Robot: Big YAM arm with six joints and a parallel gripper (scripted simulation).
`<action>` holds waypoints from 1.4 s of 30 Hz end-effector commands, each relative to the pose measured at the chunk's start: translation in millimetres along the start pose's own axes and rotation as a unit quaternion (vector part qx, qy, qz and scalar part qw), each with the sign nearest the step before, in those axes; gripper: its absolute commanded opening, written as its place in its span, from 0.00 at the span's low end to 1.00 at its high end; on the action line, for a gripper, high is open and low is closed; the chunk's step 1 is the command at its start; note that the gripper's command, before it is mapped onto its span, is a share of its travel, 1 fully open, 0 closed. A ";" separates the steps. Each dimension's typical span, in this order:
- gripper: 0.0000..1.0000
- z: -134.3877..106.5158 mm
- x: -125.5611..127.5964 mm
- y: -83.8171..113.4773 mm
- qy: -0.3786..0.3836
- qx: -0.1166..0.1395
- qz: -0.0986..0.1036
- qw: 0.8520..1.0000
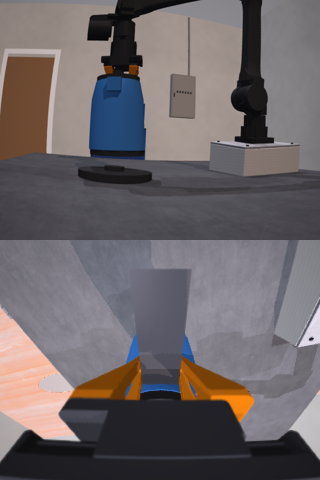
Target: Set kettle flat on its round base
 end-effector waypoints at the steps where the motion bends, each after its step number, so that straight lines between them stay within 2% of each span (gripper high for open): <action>1: 0.00 -18.8 11.8 43.1 -0.010 0.019 0.052 0.998; 5: 0.00 -28.9 8.6 43.2 -0.010 0.020 0.051 0.998; 8: 0.00 -23.0 11.6 43.9 -0.021 0.020 0.052 0.998; 11: 0.00 -38.0 6.2 43.4 -0.010 0.022 0.051 0.998; 22: 0.00 -56.0 0.5 43.6 -0.010 0.022 0.050 0.998; 25: 0.00 -52.1 2.5 44.0 -0.017 0.022 0.050 0.998; 29: 0.00 -61.3 -1.5 43.7 -0.010 0.023 0.049 0.998; 42: 0.00 -65.8 -1.7 44.0 -0.012 0.024 0.051 0.998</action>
Point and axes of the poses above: the point where the finger pads meet when closed, its own y axis back along the fingers, its own x axis across the jaws, z = x × y, the point moved 5 cm from there along y, back along the fingers, and after that the axes turned 6 degrees about -y, right-handed, at the moved point
